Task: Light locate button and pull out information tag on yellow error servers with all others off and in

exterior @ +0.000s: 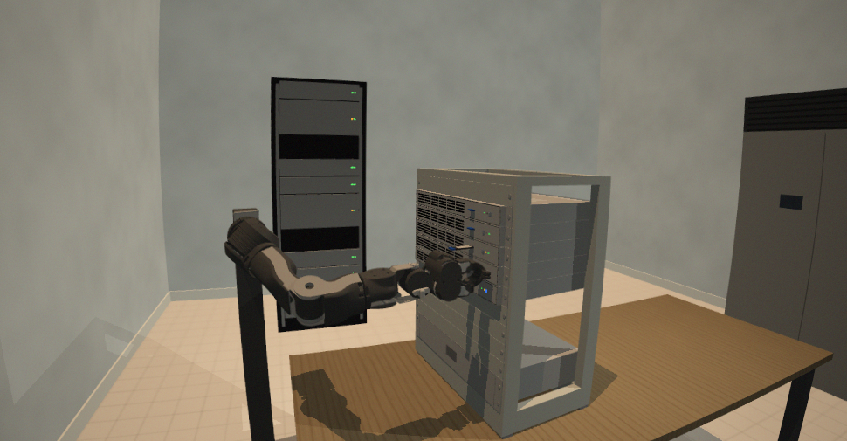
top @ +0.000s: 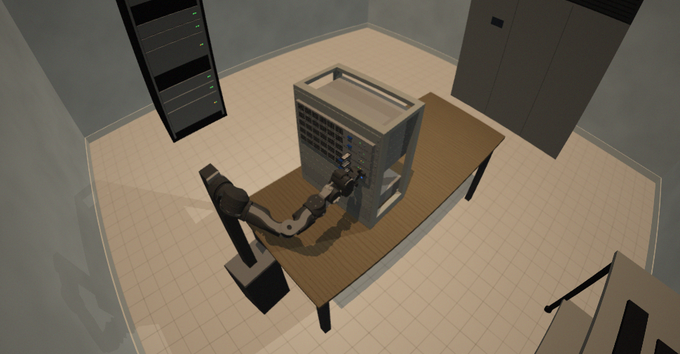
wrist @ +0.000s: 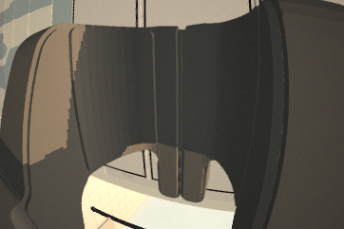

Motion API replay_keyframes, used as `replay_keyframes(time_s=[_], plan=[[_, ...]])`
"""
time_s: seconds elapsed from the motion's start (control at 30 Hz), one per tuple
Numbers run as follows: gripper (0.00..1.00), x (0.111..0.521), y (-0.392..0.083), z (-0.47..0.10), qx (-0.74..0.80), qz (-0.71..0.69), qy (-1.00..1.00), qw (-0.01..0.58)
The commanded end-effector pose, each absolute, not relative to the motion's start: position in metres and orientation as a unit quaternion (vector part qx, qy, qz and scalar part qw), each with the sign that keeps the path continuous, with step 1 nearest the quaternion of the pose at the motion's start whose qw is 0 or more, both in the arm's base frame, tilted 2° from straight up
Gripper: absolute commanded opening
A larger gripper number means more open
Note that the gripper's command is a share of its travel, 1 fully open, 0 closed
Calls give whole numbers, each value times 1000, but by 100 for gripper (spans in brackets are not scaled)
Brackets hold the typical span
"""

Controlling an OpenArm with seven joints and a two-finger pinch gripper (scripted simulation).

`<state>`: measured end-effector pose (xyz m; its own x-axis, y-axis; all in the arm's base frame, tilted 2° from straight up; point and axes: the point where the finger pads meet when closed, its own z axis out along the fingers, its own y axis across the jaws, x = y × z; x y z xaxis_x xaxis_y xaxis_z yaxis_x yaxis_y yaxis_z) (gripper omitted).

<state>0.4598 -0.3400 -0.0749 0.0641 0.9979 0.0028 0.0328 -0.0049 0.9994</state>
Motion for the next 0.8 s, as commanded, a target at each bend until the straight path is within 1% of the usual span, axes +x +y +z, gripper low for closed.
replay_keyframes(time_s=[0.0, 0.77], plan=[[0, 460, -339, -75, 526, 475, 492, 505], [0, 462, -340, -76, 526, 475, 492, 505]])
